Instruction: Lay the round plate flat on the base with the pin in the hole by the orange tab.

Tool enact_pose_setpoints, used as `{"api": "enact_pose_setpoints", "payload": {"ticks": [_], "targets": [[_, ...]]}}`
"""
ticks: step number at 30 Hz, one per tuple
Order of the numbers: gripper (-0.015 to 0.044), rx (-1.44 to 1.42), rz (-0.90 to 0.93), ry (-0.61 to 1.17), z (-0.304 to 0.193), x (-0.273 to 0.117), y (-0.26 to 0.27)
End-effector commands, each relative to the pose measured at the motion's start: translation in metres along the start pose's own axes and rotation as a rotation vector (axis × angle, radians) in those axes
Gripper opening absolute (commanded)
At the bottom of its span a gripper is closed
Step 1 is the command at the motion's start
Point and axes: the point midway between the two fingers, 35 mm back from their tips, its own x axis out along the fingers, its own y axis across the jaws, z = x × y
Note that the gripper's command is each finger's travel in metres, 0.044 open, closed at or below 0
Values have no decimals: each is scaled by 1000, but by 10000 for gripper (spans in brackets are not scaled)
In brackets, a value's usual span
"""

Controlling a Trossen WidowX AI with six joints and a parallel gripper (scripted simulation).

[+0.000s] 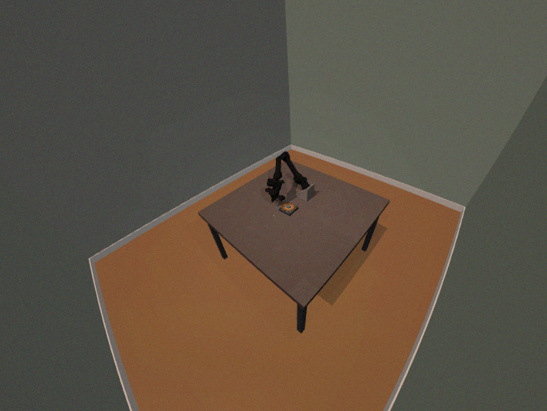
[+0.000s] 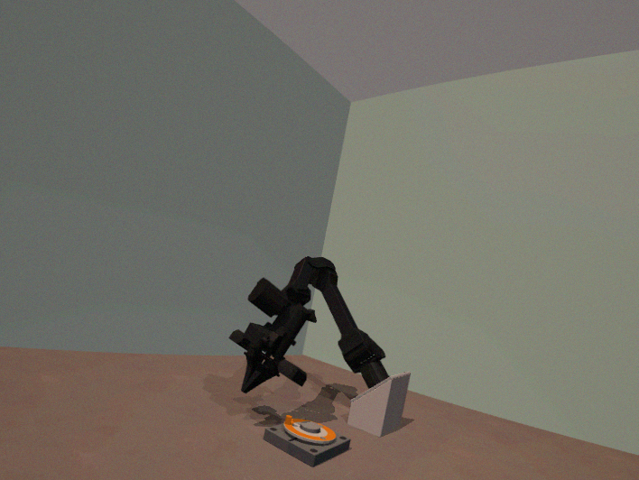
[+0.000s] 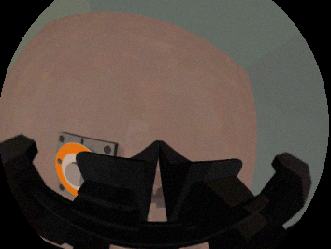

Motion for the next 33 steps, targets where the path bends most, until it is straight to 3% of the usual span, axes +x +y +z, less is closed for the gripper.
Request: {"api": "enact_pose_setpoints", "payload": {"ticks": [1,4,20,33], "targets": [[0,132,177,338,-14,-35,66],[0,148,163,419,-20,-45,71],[0,149,162,424,-24,-46,70],[0,149,159,424,-44,-4,78]]}}
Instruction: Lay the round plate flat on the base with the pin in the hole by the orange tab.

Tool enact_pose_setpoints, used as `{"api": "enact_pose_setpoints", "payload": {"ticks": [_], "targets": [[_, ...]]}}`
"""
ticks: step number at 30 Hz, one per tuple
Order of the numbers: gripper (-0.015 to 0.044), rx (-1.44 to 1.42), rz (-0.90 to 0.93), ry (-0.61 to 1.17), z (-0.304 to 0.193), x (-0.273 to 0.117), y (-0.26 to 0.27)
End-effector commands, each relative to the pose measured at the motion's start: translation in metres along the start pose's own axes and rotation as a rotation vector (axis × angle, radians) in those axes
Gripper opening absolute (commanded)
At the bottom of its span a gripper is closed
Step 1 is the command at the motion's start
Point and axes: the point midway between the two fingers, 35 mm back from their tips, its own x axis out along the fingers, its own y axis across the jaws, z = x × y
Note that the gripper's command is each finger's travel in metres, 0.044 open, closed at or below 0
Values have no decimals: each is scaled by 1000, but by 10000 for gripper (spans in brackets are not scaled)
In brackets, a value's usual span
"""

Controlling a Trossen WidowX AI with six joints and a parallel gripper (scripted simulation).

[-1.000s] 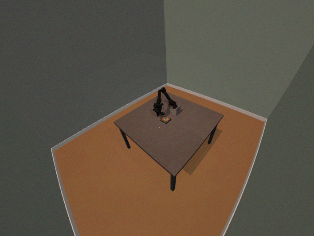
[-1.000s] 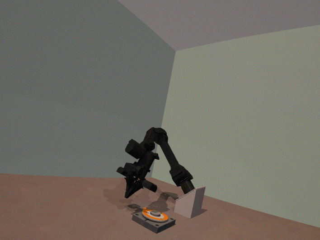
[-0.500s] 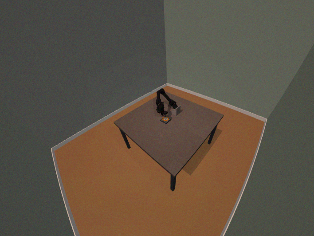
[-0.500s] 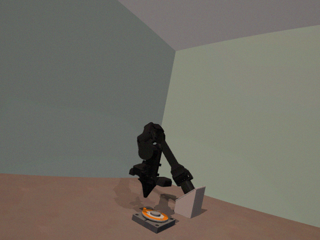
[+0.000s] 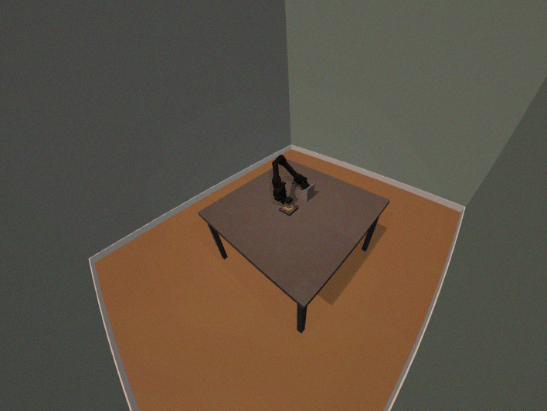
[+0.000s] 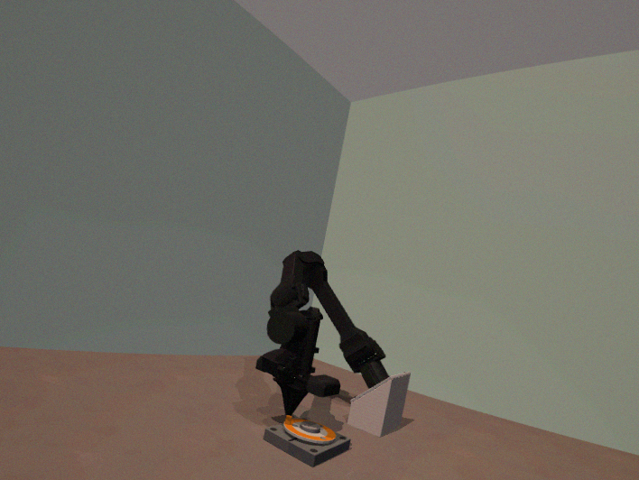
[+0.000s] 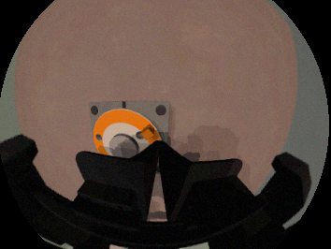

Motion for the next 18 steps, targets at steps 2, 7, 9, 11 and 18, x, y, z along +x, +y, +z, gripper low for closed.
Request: {"api": "enact_pose_setpoints", "payload": {"ticks": [2,7,9,11,18], "targets": [[0,-2,-5,-7,2,3,0],[0,-2,-5,-8,8,3,2],[0,-2,-5,-8,10,3,3],[0,-2,-5,-8,13,4,5],[0,-1,-5,-8,18,3,12]]}}
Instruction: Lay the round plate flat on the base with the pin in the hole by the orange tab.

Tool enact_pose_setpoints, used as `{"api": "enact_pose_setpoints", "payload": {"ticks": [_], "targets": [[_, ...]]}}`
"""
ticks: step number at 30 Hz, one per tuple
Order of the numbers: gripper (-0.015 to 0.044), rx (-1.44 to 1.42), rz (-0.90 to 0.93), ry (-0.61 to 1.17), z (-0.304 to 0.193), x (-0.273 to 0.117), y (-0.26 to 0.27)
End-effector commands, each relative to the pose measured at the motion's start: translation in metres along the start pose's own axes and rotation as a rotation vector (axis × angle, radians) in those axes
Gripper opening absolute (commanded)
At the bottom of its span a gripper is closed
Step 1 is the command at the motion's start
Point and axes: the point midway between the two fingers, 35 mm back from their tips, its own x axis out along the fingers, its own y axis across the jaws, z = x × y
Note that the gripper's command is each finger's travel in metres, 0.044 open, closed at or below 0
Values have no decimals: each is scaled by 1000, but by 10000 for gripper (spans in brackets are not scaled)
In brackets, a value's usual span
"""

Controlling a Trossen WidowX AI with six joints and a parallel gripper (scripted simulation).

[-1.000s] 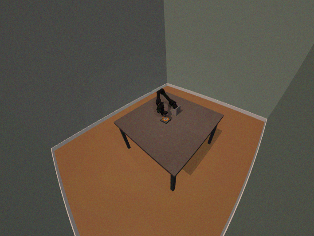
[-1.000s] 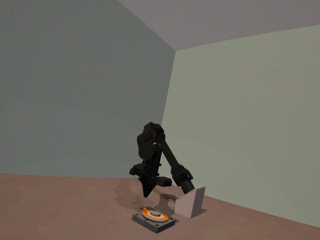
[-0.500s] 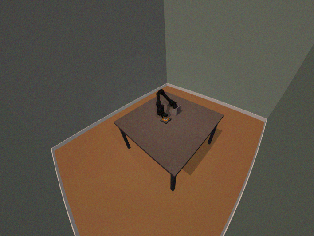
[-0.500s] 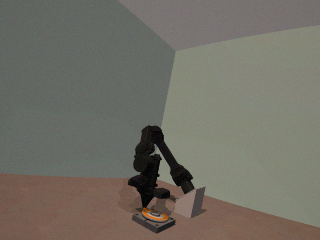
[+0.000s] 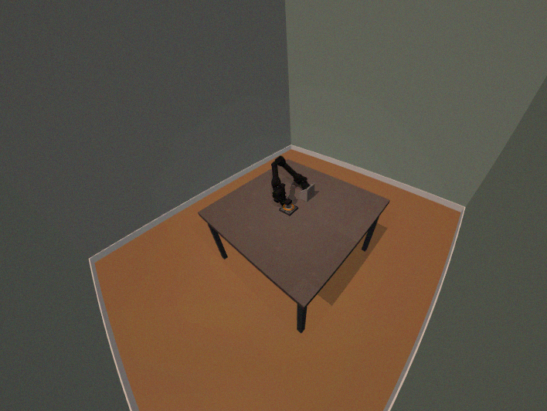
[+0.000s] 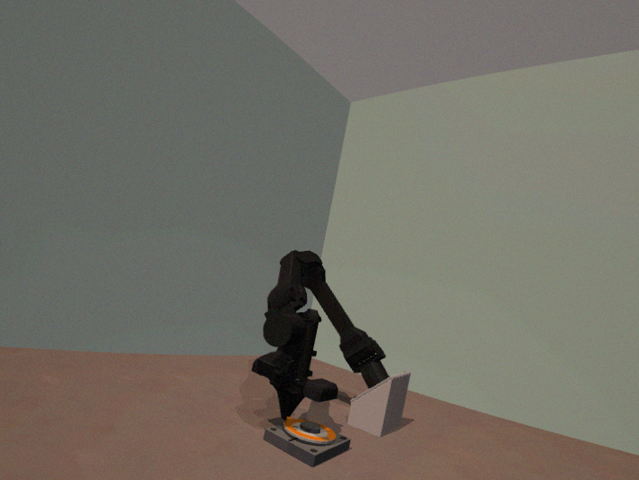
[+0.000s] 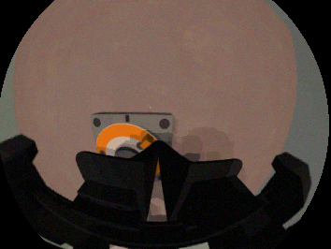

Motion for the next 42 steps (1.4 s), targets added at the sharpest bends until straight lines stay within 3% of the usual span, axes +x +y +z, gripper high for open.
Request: {"api": "enact_pose_setpoints", "payload": {"ticks": [1,42], "targets": [[0,1,6,-1,3,-1,5],[0,2,7,-1,18,-1,34]]}}
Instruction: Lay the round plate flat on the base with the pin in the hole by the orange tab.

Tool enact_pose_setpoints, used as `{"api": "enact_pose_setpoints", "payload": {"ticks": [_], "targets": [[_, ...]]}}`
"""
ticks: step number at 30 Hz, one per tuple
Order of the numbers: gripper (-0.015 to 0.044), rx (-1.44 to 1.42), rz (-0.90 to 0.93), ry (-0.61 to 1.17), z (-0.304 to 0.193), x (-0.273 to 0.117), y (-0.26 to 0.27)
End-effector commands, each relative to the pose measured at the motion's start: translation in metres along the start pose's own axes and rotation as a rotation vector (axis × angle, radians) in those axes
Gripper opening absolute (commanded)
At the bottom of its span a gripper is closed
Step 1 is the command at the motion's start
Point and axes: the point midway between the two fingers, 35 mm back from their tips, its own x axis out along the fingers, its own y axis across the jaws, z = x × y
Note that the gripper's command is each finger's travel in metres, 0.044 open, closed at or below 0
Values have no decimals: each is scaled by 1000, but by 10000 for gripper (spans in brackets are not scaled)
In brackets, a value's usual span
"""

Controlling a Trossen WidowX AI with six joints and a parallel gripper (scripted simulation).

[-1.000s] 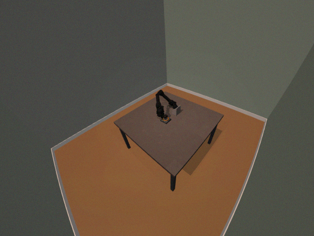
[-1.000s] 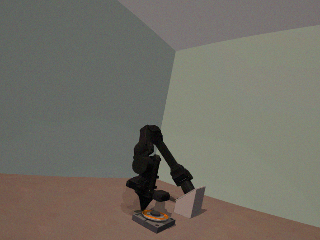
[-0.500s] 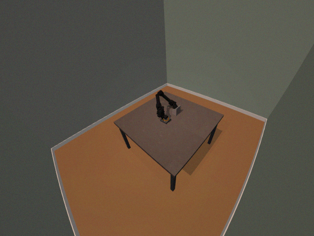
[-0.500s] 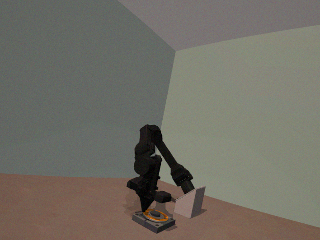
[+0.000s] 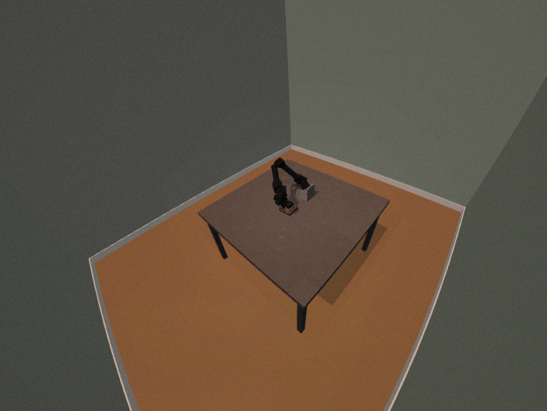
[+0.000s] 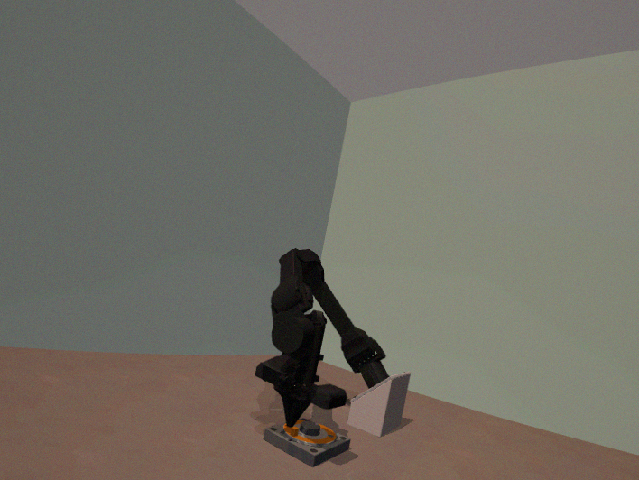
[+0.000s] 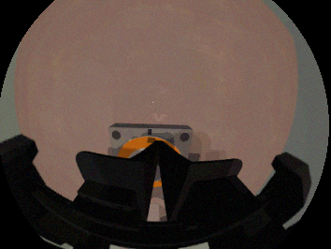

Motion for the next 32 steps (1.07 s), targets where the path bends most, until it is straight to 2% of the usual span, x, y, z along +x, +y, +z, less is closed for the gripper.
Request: {"api": "enact_pose_setpoints", "payload": {"ticks": [1,10,32], "targets": [[0,5,6,0,1,-1,3],[0,4,8,0,0,-47,1],[0,1,5,-8,2,-42,1]]}}
